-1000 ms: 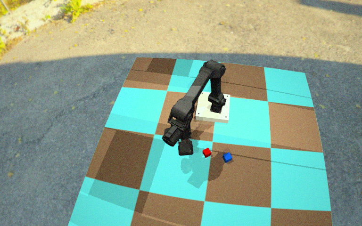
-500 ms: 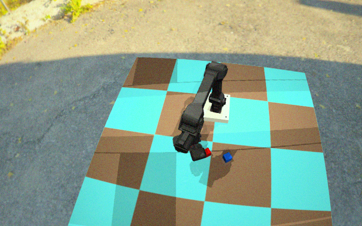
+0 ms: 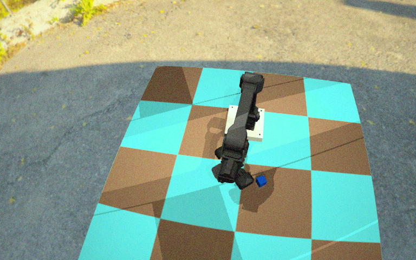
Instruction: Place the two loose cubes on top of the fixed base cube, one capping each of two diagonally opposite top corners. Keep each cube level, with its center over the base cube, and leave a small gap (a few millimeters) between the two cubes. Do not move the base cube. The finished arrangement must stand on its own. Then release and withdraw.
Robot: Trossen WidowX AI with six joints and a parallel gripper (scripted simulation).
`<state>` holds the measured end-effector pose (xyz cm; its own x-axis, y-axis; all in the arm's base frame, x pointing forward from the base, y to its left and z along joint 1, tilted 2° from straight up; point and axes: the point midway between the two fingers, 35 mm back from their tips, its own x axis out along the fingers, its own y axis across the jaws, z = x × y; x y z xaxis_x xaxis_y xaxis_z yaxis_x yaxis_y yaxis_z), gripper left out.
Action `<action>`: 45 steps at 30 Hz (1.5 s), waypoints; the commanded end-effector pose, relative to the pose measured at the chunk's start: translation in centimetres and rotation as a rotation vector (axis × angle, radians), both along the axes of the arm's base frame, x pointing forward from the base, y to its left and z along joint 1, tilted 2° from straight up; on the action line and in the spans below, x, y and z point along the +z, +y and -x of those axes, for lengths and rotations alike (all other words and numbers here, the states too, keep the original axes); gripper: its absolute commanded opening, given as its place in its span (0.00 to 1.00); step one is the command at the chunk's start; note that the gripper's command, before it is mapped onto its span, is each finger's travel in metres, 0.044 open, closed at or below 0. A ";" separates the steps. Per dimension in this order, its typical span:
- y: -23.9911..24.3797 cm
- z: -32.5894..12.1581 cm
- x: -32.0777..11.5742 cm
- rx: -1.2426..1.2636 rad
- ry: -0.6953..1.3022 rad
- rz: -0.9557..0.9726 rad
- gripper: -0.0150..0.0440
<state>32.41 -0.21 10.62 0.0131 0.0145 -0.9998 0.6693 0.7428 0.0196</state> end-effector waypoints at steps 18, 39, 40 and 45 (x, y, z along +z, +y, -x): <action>6.7 0.8 -1.4 0.347 -0.003 -0.005 0.43; 12.1 2.4 -2.4 0.636 -0.008 -0.008 0.43; 12.1 2.4 -2.4 0.636 -0.008 -0.008 0.43; 12.1 2.4 -2.4 0.636 -0.008 -0.008 0.43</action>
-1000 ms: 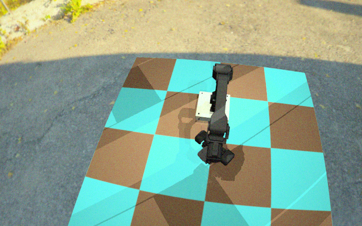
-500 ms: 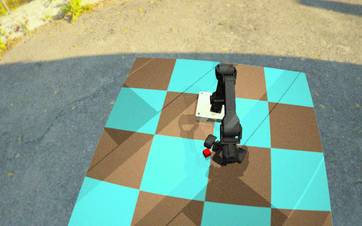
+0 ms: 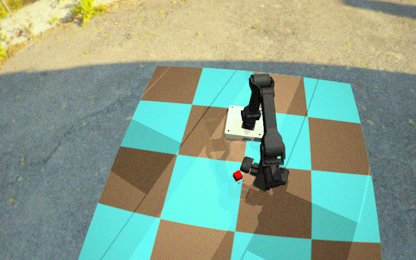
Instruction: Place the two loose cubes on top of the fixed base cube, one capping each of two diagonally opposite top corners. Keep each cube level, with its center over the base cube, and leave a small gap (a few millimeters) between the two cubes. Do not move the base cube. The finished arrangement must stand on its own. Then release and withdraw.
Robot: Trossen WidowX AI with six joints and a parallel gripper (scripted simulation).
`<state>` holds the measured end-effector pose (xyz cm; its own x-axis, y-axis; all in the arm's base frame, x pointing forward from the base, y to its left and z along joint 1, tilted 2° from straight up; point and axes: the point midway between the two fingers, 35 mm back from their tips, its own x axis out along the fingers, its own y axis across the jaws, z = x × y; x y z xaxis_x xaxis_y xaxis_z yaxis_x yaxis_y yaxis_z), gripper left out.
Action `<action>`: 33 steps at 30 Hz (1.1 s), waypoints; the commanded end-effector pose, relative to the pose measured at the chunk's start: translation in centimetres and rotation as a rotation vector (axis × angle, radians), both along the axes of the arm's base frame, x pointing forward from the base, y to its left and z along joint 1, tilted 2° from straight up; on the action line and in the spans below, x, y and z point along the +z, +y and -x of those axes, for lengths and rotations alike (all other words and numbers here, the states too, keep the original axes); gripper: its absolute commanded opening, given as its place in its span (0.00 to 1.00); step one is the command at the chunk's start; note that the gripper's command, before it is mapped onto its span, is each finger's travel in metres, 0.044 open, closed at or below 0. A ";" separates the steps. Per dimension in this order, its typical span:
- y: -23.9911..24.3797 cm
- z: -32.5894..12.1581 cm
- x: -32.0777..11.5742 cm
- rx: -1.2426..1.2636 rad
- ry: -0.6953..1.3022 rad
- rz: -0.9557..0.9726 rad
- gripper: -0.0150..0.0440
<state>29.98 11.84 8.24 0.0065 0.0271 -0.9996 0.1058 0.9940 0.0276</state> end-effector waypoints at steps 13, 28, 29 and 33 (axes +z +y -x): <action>0.1 0.0 -2.2 0.010 0.000 -0.002 0.43; 0.1 0.0 -2.9 0.009 0.000 -0.002 0.43; 0.1 0.0 -2.9 0.009 0.000 -0.002 0.43; 0.1 0.0 -2.9 0.009 0.000 -0.002 0.43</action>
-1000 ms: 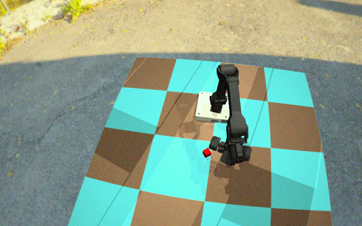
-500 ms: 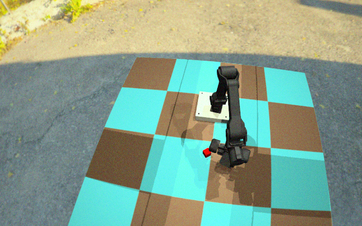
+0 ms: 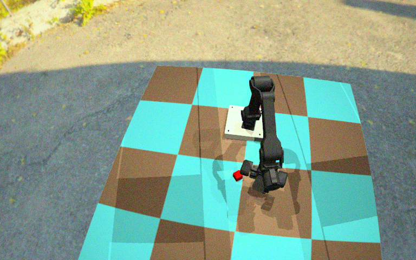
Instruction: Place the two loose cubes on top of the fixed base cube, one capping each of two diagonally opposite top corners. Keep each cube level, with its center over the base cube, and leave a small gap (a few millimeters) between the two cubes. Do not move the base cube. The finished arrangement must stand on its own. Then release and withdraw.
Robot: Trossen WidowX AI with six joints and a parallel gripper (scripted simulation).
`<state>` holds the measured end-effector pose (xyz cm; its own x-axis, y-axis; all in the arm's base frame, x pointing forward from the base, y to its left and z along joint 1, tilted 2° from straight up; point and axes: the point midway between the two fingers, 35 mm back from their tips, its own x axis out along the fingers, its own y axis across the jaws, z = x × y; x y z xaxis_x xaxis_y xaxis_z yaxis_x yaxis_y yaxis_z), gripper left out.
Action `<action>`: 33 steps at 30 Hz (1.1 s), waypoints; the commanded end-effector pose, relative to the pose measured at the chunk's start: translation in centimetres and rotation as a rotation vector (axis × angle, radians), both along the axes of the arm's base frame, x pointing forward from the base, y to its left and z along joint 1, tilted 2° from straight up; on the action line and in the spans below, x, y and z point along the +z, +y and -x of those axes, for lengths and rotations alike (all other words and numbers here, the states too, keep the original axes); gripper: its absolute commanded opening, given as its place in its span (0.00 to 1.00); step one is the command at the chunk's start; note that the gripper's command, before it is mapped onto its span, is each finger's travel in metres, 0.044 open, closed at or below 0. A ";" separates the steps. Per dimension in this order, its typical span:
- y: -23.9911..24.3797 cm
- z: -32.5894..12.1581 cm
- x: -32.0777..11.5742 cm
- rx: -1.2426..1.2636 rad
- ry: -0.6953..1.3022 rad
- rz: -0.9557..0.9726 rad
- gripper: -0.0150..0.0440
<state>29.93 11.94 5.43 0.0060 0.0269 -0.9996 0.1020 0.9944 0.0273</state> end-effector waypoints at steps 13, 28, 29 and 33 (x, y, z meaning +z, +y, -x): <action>0.0 0.0 0.0 0.005 -0.001 -0.003 0.60; -0.1 0.0 1.8 0.000 0.000 0.000 0.60; -0.1 0.0 2.0 0.000 0.000 0.000 0.60; -0.1 0.0 2.5 0.000 0.000 0.000 0.60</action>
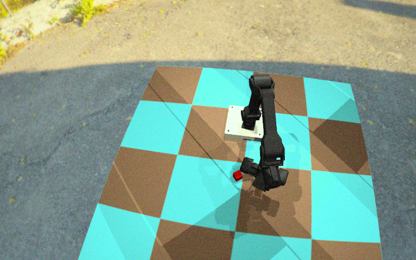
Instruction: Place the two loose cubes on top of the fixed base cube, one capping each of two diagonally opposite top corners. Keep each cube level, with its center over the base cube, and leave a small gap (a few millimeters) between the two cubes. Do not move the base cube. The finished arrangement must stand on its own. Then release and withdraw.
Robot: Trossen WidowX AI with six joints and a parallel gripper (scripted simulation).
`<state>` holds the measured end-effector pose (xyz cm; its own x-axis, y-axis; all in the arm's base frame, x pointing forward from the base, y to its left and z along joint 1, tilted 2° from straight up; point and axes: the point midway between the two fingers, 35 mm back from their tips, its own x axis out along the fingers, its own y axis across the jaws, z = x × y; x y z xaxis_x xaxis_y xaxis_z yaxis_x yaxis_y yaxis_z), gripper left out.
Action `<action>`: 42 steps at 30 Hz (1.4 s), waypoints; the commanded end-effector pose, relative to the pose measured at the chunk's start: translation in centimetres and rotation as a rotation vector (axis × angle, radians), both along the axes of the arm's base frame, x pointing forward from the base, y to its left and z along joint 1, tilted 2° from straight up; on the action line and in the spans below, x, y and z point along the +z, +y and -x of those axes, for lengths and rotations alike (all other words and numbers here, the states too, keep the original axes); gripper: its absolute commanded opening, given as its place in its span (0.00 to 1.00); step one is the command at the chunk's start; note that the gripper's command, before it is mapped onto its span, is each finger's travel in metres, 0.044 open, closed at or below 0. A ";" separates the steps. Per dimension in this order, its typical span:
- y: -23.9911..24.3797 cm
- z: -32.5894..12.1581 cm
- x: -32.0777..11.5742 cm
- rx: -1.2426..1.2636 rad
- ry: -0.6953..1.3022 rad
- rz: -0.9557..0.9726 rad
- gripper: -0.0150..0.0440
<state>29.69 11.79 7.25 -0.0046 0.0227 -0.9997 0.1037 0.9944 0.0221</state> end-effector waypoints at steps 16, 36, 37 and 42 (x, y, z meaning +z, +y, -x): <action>-4.8 0.1 2.8 -0.290 -0.001 0.001 0.70; -10.7 1.4 0.2 -0.687 0.005 0.003 0.70; -10.7 1.5 -0.6 -0.687 0.005 0.003 0.70; -10.7 1.6 -1.4 -0.687 0.005 0.003 0.70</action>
<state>27.97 1.12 6.25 -0.0085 0.0208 -0.9997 0.7060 0.7082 0.0088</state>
